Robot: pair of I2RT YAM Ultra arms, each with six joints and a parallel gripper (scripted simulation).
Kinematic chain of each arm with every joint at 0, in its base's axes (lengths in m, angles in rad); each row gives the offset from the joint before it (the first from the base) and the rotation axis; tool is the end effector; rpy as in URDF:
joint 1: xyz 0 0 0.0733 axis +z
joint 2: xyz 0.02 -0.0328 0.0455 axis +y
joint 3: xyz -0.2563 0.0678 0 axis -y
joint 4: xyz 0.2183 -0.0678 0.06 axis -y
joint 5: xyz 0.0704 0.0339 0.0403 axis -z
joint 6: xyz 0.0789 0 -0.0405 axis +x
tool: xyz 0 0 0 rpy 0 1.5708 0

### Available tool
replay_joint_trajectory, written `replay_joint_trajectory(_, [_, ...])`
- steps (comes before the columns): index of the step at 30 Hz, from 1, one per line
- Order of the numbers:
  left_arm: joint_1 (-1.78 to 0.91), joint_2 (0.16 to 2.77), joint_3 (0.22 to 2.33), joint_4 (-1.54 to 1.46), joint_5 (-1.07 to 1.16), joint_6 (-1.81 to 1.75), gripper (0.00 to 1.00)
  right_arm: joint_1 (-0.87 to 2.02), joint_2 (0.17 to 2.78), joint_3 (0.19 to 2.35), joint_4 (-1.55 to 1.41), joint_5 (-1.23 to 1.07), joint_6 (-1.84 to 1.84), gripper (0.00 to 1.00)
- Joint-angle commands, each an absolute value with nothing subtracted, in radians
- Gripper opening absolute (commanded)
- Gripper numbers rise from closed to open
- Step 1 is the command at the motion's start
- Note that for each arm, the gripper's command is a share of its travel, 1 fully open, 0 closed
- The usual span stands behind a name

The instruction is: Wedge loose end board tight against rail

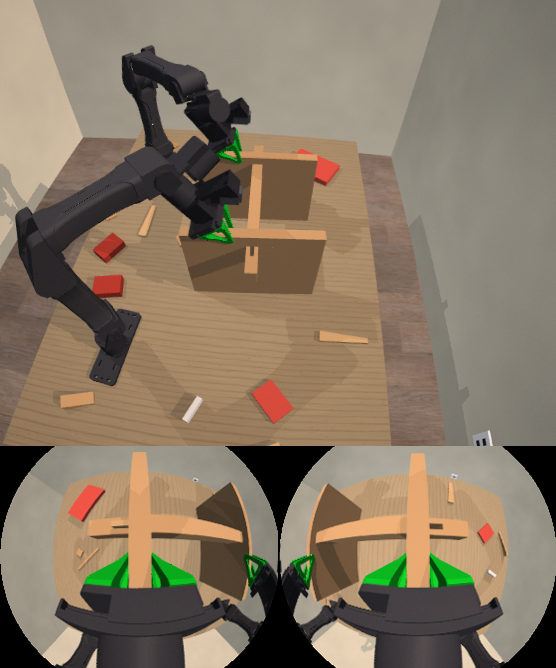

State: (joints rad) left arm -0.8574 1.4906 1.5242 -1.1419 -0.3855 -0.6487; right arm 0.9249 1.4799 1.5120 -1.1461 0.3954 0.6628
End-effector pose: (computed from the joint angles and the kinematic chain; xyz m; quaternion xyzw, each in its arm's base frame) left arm 0.2062 -0.1912 0.3131 0.0558 0.9547 -0.0178 0.2916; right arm 0.1895 0.2028 0.3124 -0.0807 0.9527 0.0242 0.2921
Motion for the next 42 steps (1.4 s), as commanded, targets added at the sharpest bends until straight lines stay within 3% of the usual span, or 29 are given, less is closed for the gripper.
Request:
replay_joint_trajectory(1, [-0.906, 1.510, 1.580, -0.978, -0.223, -0.620, 0.00, 0.937, 1.439, 1.543, -1.122, 0.414, 0.662, 0.00])
replay_joint_trajectory(11, [-0.907, 1.510, 1.580, -0.979, -0.223, -0.621, 0.00, 0.937, 1.439, 1.543, -1.122, 0.414, 0.662, 0.00])
replay_joint_trajectory(12, [-0.845, 1.449, 1.536, -1.120, -0.411, -0.642, 0.00, 0.937, 1.439, 1.543, -1.122, 0.414, 0.662, 0.00])
replay_joint_trajectory(23, [-0.861, 1.449, 1.537, -1.120, -0.410, -0.642, 0.00, 0.937, 1.439, 1.543, -1.122, 0.414, 0.662, 0.00])
replay_joint_trajectory(24, [-0.861, 1.449, 1.537, -1.120, -0.410, -0.642, 0.00, 0.937, 1.439, 1.543, -1.122, 0.414, 0.662, 0.39])
replay_joint_trajectory(42, [-0.861, 1.449, 1.537, -1.120, -0.410, -0.642, 0.00, 0.931, 1.497, 1.565, -1.170, 0.414, 0.658, 0.39])
